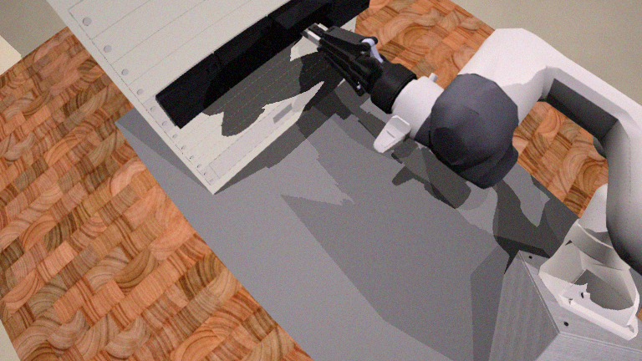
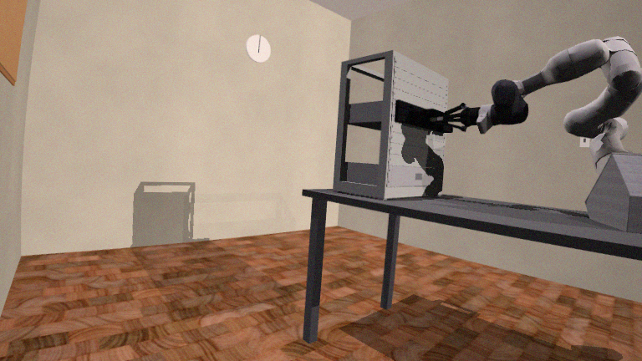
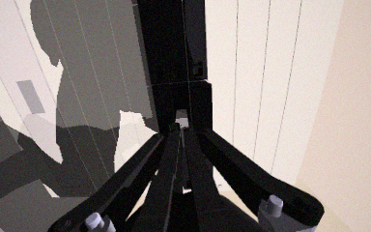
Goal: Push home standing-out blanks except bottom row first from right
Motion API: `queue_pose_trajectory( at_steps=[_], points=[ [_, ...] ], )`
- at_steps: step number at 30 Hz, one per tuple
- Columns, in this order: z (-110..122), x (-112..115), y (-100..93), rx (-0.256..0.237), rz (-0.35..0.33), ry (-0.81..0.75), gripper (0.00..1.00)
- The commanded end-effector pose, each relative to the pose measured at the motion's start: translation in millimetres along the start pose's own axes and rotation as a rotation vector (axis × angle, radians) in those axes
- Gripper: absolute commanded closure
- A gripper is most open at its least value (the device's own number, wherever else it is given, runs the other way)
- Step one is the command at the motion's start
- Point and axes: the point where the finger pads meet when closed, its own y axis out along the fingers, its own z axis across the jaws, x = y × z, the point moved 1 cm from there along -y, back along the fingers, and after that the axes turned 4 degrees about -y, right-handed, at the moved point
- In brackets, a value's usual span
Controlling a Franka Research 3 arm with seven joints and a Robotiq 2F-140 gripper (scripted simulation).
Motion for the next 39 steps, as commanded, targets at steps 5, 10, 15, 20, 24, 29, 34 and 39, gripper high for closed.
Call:
queue_pose_trajectory(
  at_steps=[5,10,15,20,24,29,34,39],
  points=[
    [18.2,-6.0,4.0,0.040,0.010,0.007,1.00],
    [17.9,-5.9,-3.6,0.040,0.010,0.007,1.00],
    [17.5,-5.7,-16.6,0.040,0.010,0.007,1.00],
    [16.5,-5.3,-46.1,0.040,0.010,0.007,1.00],
    [15.8,-5.0,-66.7,0.040,0.010,0.007,1.00],
    [15.4,-4.9,-77.7,0.040,0.010,0.007,1.00],
    [15.5,-4.7,-78.1,0.040,0.010,0.007,1.00],
    [20.0,3.4,-83.6,0.040,0.010,0.007,1.00]
  ],
)
